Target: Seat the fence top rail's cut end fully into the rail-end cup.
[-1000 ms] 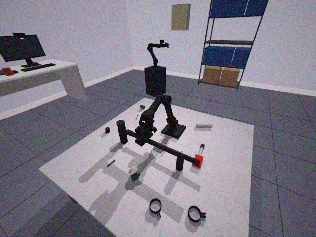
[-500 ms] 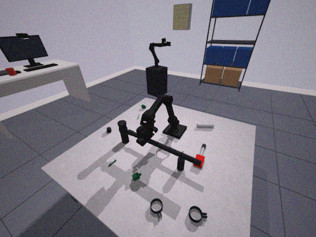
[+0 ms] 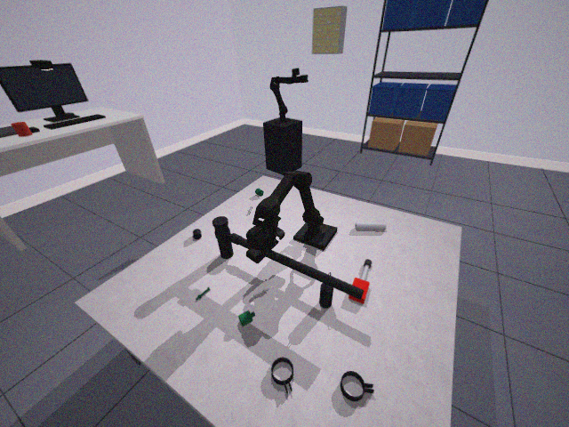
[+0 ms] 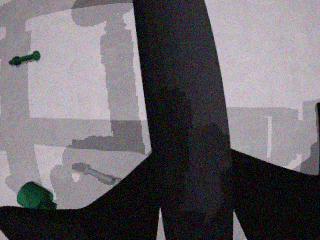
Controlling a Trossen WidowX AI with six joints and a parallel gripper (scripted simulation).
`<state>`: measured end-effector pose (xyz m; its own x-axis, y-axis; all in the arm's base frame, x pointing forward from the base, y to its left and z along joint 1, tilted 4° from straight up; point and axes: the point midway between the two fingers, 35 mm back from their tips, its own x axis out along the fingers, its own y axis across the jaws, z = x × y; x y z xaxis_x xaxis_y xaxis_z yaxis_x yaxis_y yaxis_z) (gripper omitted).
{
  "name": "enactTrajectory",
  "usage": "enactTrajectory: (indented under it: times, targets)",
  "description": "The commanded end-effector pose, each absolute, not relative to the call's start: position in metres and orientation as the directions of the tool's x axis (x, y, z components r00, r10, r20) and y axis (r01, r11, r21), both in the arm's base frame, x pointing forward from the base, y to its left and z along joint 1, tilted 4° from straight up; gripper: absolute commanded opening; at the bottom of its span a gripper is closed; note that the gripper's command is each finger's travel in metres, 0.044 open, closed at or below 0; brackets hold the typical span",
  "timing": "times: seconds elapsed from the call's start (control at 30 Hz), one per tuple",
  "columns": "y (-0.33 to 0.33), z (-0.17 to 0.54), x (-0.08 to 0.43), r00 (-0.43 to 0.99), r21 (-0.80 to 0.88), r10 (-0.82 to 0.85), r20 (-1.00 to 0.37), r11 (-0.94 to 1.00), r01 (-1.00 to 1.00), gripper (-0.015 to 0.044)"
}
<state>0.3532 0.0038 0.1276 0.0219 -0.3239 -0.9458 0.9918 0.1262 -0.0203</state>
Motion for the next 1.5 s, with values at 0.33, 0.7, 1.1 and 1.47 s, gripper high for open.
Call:
enactTrajectory:
  times: [0.33,0.7,1.1,1.47]
  targets:
    - [0.000,0.130,0.353,0.023,-0.019,-0.331,-0.944,0.123,0.992,0.0000]
    - [0.003,0.128,0.353,0.021,-0.021,-0.322,-0.947,0.126,0.992,0.0000]
    - [-0.004,0.129,0.354,0.021,-0.021,-0.322,-0.946,0.126,0.992,0.0000]
    - [-0.014,0.131,0.356,0.021,-0.021,-0.323,-0.946,0.126,0.992,0.0000]
